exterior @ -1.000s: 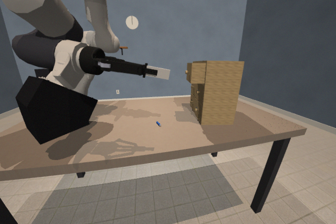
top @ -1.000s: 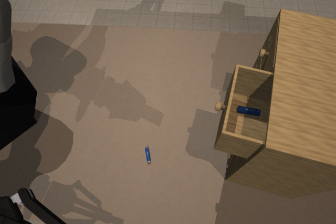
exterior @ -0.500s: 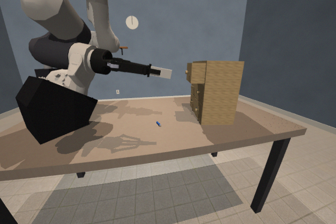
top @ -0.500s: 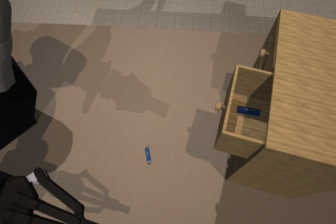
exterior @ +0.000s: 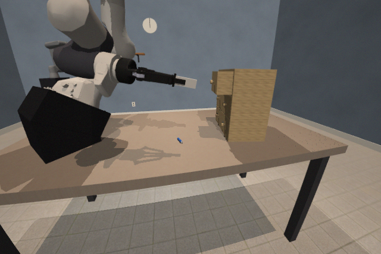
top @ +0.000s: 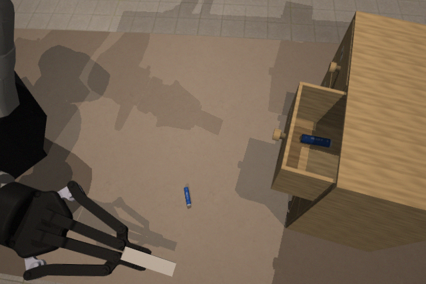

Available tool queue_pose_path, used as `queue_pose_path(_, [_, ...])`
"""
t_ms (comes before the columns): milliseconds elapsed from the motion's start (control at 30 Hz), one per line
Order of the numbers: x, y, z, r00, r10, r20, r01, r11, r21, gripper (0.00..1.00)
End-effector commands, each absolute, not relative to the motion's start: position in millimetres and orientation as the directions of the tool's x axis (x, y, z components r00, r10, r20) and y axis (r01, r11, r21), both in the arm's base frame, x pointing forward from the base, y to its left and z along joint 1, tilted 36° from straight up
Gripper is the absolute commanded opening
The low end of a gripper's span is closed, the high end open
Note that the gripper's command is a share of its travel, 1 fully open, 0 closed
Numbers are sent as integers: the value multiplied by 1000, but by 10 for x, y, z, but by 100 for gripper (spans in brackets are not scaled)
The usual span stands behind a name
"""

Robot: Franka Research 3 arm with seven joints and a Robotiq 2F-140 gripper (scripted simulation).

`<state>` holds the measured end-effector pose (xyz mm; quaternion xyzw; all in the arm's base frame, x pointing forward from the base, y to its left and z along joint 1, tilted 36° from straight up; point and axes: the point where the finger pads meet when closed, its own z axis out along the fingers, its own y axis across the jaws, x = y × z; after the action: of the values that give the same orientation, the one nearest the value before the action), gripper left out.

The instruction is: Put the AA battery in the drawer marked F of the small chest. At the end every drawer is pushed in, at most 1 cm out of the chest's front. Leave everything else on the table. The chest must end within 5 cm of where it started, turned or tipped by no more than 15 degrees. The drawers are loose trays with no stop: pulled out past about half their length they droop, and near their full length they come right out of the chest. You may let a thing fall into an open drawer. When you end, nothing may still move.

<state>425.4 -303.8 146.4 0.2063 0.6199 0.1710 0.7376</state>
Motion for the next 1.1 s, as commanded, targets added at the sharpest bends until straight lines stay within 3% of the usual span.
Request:
queue_pose_path(0, [4266,-3008,1523,183,491,-852,15,865,502,0])
queue_pose_path(1067, [4483,-2095,2067,183,491,-852,15,865,502,0])
